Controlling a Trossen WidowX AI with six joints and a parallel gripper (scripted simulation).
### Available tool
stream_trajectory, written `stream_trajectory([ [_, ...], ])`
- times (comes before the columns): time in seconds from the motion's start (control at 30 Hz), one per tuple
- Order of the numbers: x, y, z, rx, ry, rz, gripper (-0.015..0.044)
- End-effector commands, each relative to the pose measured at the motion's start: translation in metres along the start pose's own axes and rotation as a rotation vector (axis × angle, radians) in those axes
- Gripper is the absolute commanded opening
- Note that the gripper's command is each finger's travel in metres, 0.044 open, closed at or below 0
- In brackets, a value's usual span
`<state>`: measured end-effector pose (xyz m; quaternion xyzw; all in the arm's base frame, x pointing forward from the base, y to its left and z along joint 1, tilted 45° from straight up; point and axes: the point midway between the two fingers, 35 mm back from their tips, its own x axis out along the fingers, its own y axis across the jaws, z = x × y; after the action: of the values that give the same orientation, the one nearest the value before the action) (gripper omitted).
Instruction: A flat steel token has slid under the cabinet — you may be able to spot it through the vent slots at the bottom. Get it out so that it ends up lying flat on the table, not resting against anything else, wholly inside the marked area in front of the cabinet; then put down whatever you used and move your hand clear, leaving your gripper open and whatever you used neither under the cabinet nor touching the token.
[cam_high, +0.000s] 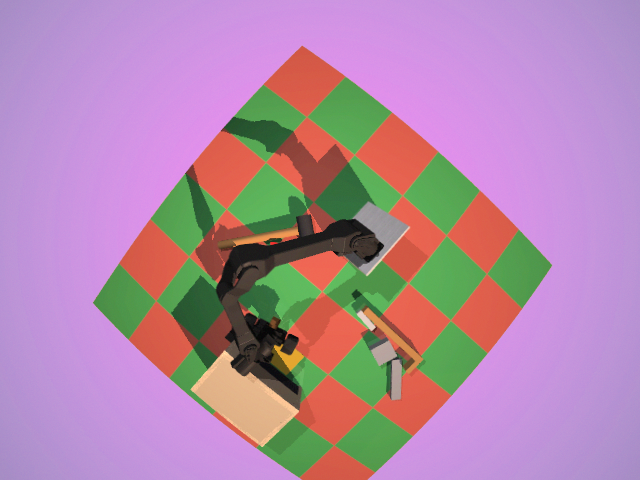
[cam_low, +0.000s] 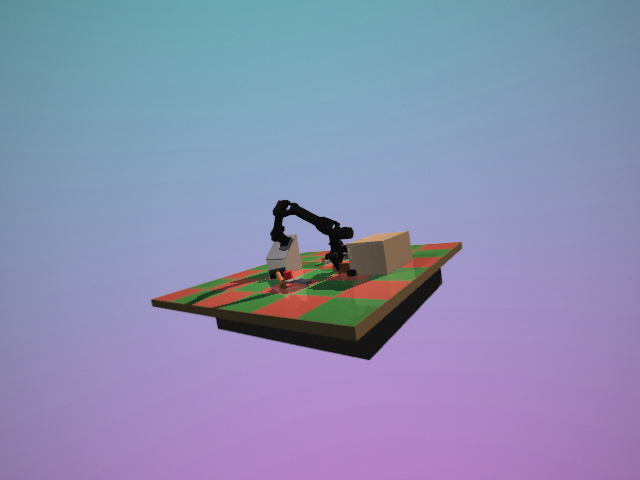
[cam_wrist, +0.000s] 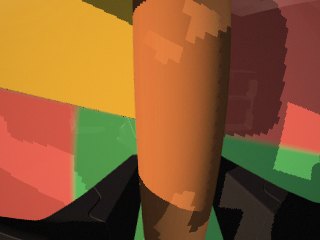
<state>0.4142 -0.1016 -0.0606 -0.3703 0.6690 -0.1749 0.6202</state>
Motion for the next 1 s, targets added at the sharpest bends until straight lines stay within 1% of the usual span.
stream_trajectory([
  [0.0, 0.001, 0.01, 0.003, 0.008, -0.009, 0.009, 0.0],
  [0.53, 0.0, 0.024, 0.003, 0.008, -0.009, 0.01, 0.0],
  [0.97, 0.0, 0.025, 0.0, 0.008, -0.009, 0.01, 0.0],
])
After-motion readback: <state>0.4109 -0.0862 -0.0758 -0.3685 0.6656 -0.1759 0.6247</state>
